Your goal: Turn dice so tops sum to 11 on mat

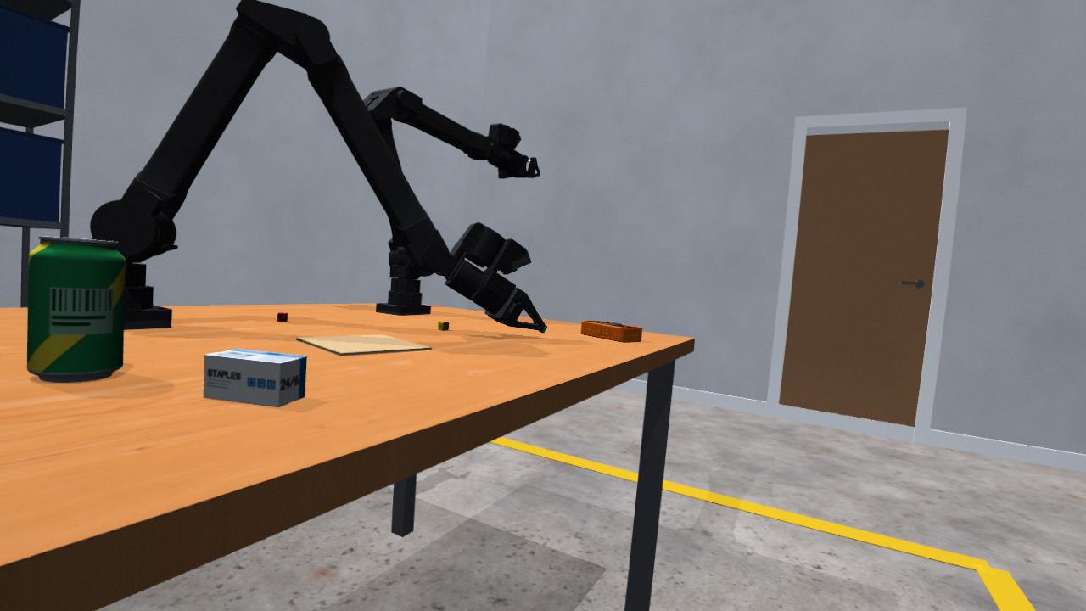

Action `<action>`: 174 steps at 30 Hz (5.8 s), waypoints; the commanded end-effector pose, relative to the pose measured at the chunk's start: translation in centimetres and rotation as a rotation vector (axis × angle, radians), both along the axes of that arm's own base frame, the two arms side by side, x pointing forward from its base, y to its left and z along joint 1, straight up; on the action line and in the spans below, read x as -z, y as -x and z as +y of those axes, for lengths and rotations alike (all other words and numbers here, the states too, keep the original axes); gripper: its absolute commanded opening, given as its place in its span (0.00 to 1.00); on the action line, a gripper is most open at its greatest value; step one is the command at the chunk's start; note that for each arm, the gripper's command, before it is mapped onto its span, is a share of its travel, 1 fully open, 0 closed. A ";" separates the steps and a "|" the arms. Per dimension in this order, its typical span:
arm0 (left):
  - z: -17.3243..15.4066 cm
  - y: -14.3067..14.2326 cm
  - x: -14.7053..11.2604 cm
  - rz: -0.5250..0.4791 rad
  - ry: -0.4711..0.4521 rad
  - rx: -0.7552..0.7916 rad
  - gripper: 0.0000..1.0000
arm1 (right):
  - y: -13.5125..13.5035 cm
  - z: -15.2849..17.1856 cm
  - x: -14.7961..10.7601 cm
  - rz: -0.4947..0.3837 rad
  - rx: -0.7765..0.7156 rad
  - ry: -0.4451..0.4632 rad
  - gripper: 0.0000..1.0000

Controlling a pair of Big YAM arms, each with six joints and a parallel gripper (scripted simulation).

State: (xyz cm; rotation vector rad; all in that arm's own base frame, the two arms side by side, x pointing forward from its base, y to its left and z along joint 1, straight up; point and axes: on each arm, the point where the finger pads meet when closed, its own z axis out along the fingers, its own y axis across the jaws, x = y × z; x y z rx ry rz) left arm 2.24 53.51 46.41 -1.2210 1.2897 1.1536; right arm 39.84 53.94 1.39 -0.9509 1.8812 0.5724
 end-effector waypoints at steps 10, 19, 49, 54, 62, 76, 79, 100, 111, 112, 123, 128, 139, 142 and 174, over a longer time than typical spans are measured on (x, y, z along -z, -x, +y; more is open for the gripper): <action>1.0 0.6 -3.6 -0.014 -0.069 -0.013 1.00 | 0.3 0.6 -0.3 -0.004 -0.002 -0.013 0.11; 1.0 0.6 -3.6 -0.014 -0.069 -0.013 1.00 | 0.3 0.6 0.7 -0.003 -0.002 -0.011 0.11; 1.0 0.6 -3.6 -0.014 -0.069 -0.013 1.00 | 0.2 0.7 1.3 -0.002 -0.002 -0.010 0.11; 1.0 0.6 -3.6 -0.014 -0.069 -0.013 1.00 | 0.2 0.7 1.3 -0.002 -0.002 -0.010 0.11; 1.0 0.6 -3.6 -0.014 -0.069 -0.013 1.00 | 0.2 0.7 1.4 -0.003 -0.002 -0.011 0.11; 1.0 0.6 -3.6 -0.014 -0.069 -0.013 1.00 | 0.2 0.7 1.4 -0.003 -0.002 -0.011 0.11; 1.0 0.6 -3.6 -0.014 -0.069 -0.013 1.00 | 0.2 0.7 1.4 -0.003 -0.002 -0.011 0.11; 1.0 0.6 -3.6 -0.014 -0.069 -0.013 1.00 | 0.2 0.7 1.5 -0.002 -0.002 -0.011 0.11; 1.0 0.6 -3.6 -0.014 -0.069 -0.013 1.00 | 0.2 0.7 1.5 -0.003 -0.002 -0.011 0.11; 1.0 0.6 -3.6 -0.014 -0.069 -0.013 1.00 | 0.2 0.7 1.5 -0.003 -0.002 -0.011 0.11; 1.0 0.6 -3.6 -0.014 -0.069 -0.013 1.00 | 0.2 0.7 1.5 -0.003 -0.002 -0.012 0.11; 1.0 0.6 -3.6 -0.014 -0.069 -0.013 1.00 | 0.2 0.7 1.5 -0.003 -0.002 -0.012 0.11; 1.0 0.6 -3.6 -0.014 -0.069 -0.013 1.00 | 0.2 0.7 1.5 -0.002 -0.002 -0.010 0.26; 1.0 0.6 -3.6 -0.014 -0.069 -0.013 1.00 | 0.2 0.7 1.5 -0.002 -0.002 -0.010 0.30; 1.0 0.6 -3.6 -0.014 -0.069 -0.013 1.00 | 0.2 0.7 1.5 -0.002 -0.002 -0.010 0.30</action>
